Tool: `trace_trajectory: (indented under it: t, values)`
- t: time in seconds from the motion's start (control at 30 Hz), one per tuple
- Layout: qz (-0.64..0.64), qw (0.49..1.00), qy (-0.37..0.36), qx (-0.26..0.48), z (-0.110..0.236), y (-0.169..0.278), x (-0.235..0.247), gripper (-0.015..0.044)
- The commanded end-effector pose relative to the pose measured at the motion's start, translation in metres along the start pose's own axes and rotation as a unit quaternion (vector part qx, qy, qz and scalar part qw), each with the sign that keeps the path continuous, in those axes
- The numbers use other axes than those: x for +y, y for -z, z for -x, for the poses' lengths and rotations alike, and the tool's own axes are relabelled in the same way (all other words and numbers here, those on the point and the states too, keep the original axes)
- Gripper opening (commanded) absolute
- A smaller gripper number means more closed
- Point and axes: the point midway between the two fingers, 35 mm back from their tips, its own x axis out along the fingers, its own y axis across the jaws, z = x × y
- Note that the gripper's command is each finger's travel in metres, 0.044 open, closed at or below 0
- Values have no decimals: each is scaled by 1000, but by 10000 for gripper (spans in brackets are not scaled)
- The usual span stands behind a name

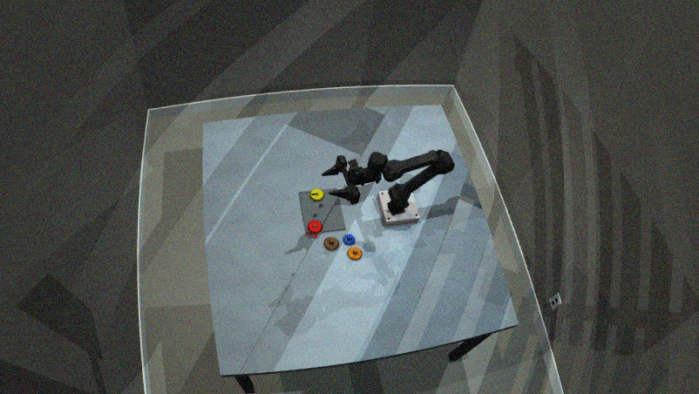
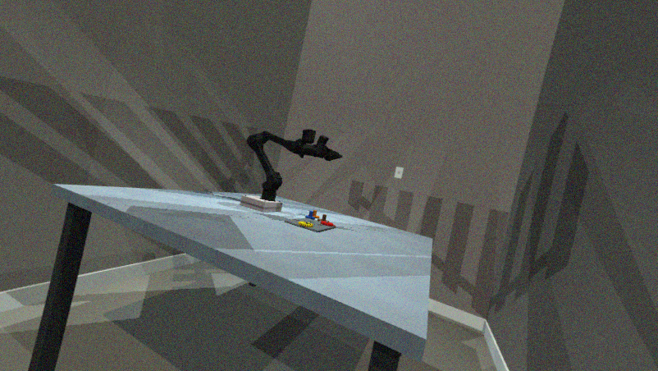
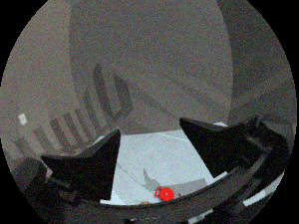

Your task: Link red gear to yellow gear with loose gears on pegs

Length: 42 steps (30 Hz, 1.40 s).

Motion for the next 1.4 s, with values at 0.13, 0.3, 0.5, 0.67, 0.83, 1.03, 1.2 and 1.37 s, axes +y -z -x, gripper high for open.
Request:
trace_trajectory:
  t: [0.13, 0.3, 0.5, 0.67, 0.83, 1.03, 1.2, 1.37]
  values:
    - [-20, 991, -14, 131, -28, 46, 11, 440]
    - [-38, 948, -23, 315, -46, 116, 29, 440]
    - [-42, 852, -15, 521, -39, 193, 48, 440]
    - [-28, 740, 6, 672, -12, 244, 62, 440]
    - [-22, 704, 15, 710, 1, 256, 69, 440]
    - [-22, 704, 15, 710, 1, 256, 69, 440]
    - [-22, 703, 15, 710, 3, 261, 70, 440]
    - [-22, 703, 15, 710, 4, 271, 70, 440]
